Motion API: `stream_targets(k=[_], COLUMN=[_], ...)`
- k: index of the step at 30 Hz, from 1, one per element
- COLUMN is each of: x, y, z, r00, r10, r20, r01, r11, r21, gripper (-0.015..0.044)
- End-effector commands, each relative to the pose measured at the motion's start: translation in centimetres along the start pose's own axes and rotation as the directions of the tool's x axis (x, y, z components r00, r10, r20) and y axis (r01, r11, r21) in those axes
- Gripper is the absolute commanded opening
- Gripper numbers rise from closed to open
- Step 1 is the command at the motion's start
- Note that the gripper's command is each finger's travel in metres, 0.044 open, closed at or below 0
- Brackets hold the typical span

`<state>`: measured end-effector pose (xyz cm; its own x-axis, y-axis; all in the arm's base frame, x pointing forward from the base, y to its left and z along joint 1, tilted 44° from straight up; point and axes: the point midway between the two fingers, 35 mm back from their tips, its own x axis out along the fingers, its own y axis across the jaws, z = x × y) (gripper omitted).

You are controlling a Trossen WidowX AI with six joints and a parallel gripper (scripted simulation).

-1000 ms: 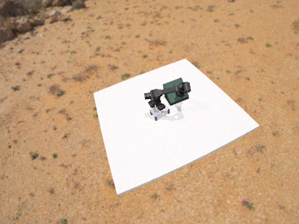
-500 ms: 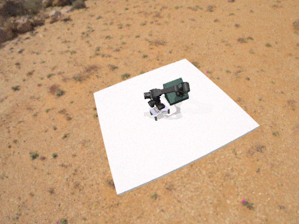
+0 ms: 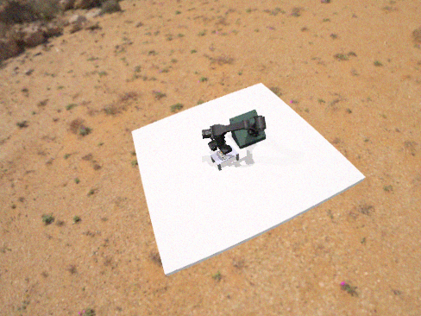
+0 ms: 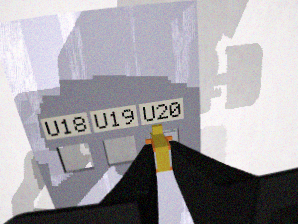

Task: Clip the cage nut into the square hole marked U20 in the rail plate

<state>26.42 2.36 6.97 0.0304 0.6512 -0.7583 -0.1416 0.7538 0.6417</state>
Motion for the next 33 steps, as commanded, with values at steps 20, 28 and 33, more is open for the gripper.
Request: stream_targets(k=[20, 28, 33], x=[-0.05, -0.04, -0.04], y=[-0.29, -0.43, -0.53], z=[0.01, 0.01, 0.01], r00=[0.999, 0.999, 0.999], r10=[0.041, 0.042, 0.043], r20=[0.002, 0.002, 0.002], r01=[-0.041, -0.042, -0.043], r11=[0.999, 0.999, 0.999], r21=[-0.002, -0.002, -0.002], gripper=[0.0023, 0.0023, 0.0023])
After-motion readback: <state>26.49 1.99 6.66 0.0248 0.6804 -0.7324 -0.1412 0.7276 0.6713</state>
